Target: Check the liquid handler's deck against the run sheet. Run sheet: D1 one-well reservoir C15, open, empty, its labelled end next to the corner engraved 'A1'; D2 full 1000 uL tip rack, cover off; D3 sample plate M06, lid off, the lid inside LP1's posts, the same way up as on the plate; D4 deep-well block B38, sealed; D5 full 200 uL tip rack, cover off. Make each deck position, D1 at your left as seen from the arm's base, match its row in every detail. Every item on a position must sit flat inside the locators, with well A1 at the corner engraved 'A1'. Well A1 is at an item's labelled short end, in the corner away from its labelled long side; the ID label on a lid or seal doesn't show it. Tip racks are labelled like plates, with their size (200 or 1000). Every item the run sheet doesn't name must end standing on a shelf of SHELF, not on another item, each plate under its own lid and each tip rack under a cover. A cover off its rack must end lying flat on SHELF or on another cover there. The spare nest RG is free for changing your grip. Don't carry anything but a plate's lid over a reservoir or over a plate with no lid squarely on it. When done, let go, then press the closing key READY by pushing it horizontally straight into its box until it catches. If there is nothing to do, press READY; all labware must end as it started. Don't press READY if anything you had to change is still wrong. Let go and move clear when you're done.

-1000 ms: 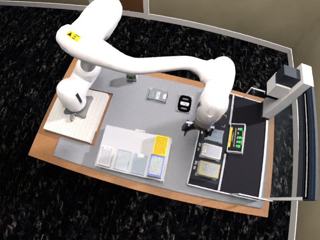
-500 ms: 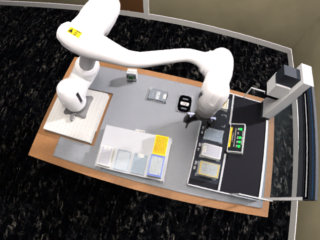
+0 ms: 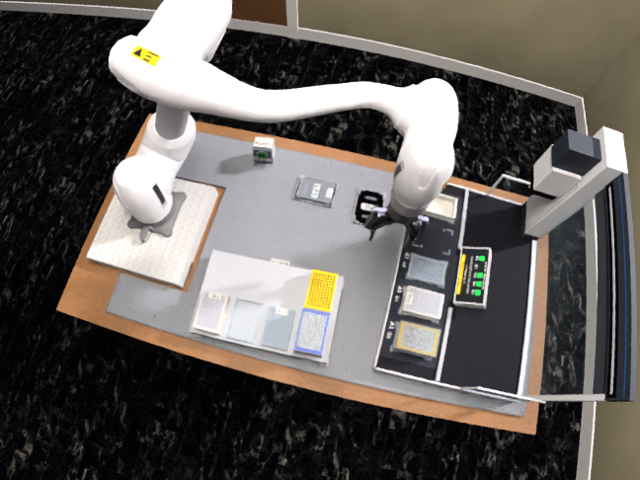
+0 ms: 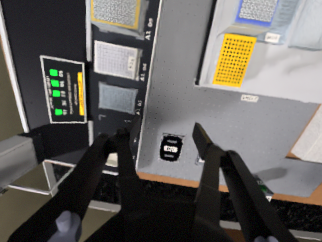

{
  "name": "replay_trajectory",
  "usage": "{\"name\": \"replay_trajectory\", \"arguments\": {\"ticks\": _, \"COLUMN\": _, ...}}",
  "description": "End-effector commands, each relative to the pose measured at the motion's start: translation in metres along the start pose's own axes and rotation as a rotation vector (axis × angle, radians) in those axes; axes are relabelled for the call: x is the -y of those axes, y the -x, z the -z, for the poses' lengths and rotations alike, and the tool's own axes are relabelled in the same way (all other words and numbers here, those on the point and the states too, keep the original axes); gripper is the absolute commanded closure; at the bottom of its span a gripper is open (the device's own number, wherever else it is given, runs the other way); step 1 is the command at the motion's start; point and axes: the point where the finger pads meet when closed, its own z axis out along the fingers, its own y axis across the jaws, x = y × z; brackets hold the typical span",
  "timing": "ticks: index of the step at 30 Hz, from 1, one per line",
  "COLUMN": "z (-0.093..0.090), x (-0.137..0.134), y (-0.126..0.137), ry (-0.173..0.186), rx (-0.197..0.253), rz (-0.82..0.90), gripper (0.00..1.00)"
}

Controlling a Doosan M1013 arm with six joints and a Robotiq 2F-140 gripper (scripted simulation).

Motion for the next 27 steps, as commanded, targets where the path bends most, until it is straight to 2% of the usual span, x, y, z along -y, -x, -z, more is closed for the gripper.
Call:
{"name": "replay_trajectory", "arguments": {"ticks": 1, "z": 0.001, "x": -0.017, "y": 0.001, "ry": -0.002, "rx": 0.0, "rz": 0.0, "gripper": 0.33}}
{"name": "replay_trajectory", "arguments": {"ticks": 10, "z": 0.001, "x": -0.061, "y": 0.002, "ry": -0.002, "rx": 0.0, "rz": 0.0, "gripper": 0.33}}
{"name": "replay_trajectory", "arguments": {"ticks": 12, "z": 0.001, "x": -0.061, "y": 0.002, "ry": -0.002, "rx": 0.0, "rz": 0.0, "gripper": 0.33}}
{"name": "replay_trajectory", "arguments": {"ticks": 27, "z": 0.001, "x": -0.136, "y": 0.005, "ry": -0.002, "rx": 0.0, "rz": 0.0, "gripper": 0.33}}
